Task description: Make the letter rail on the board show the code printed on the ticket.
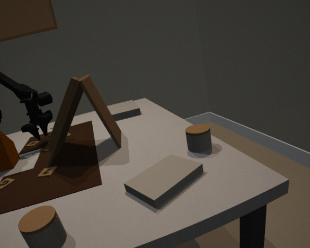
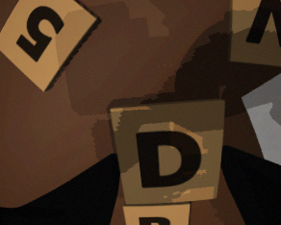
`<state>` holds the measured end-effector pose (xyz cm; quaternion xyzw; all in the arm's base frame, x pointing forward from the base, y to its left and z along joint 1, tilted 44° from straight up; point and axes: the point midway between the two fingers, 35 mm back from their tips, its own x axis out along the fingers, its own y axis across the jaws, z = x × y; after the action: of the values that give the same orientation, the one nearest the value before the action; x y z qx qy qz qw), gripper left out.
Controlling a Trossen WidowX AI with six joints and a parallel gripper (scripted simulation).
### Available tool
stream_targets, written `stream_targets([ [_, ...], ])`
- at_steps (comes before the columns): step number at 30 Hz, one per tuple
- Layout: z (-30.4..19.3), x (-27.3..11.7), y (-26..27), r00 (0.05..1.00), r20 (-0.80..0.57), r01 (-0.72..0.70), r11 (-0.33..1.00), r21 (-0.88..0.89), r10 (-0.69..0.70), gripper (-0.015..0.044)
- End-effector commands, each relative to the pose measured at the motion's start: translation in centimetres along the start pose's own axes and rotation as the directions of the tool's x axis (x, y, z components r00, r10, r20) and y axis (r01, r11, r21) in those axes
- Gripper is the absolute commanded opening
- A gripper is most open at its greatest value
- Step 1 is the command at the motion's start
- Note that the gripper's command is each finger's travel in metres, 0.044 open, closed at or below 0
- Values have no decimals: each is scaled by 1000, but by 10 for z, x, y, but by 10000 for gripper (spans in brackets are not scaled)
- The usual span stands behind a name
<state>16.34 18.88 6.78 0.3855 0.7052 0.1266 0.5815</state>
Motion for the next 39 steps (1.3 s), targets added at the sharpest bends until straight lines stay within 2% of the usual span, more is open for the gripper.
stream_targets([
  [1, 6, -1, 3, 1000, 29, -6, 1000, -15, 7, 0],
  [7, 44, -14, 23, 978, 202, -33, 995, -97, 52, 0],
  [14, 88, -38, 48, 907, 405, -40, 982, -184, 113, 0],
  [21, 128, -71, 72, 788, 590, -29, 968, -249, 175, 0],
  [28, 162, -112, 93, 625, 746, -8, 957, -289, 231, 0],
  [31, 169, -122, 97, 586, 774, -3, 956, -295, 241, 0],
  [39, 168, -121, 97, 586, 774, -3, 956, -295, 240, 0],
])
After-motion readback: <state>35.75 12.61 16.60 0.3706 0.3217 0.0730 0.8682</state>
